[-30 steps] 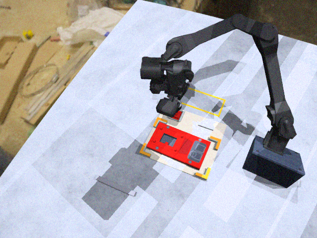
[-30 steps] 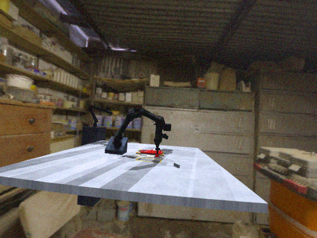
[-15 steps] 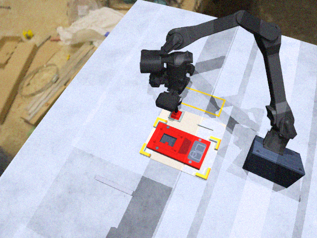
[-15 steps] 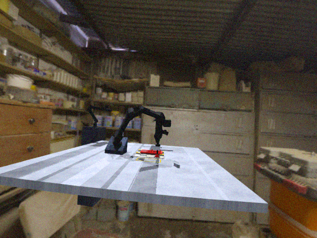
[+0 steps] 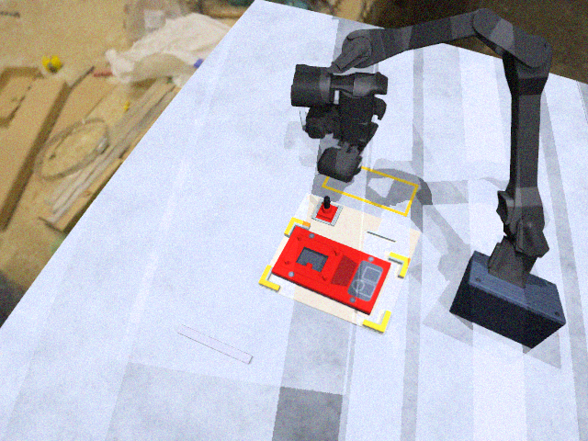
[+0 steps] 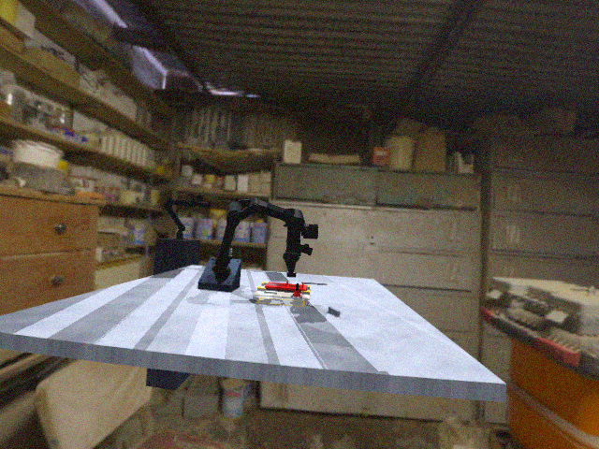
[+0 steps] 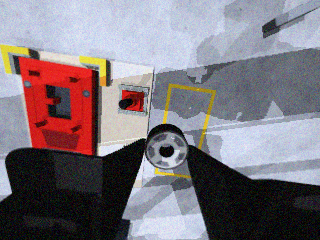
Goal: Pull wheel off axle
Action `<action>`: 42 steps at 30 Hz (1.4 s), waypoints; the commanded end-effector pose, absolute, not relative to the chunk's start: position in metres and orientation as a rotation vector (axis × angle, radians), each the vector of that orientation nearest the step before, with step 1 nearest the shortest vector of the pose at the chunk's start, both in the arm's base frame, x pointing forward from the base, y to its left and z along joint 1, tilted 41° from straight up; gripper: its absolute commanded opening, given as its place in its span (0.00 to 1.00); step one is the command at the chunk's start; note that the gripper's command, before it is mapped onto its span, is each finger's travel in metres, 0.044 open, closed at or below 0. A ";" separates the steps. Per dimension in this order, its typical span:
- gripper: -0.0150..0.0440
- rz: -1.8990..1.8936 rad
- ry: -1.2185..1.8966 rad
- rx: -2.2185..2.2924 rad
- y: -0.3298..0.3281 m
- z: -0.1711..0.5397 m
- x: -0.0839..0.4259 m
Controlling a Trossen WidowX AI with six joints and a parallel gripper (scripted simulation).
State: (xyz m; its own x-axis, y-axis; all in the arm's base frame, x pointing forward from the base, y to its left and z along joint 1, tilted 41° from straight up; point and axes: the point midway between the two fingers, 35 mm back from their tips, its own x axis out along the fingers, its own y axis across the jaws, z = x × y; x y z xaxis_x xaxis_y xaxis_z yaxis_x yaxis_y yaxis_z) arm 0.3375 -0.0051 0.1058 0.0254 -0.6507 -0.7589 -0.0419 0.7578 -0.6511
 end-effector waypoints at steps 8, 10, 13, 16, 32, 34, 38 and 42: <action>0.25 -0.522 1.500 -0.604 -0.038 0.133 0.309; 0.25 -0.522 1.500 -0.604 -0.038 0.134 0.308; 0.25 -0.522 1.500 -0.604 -0.041 0.130 0.309; 0.25 -0.522 1.499 -0.604 -0.047 0.124 0.309; 0.25 -0.522 1.499 -0.603 -0.090 0.074 0.312; 0.25 -0.523 1.498 -0.604 -0.098 0.066 0.311; 0.25 -0.525 1.498 -0.606 -0.107 0.056 0.310; 0.30 -0.525 1.498 -0.598 -0.105 0.059 0.311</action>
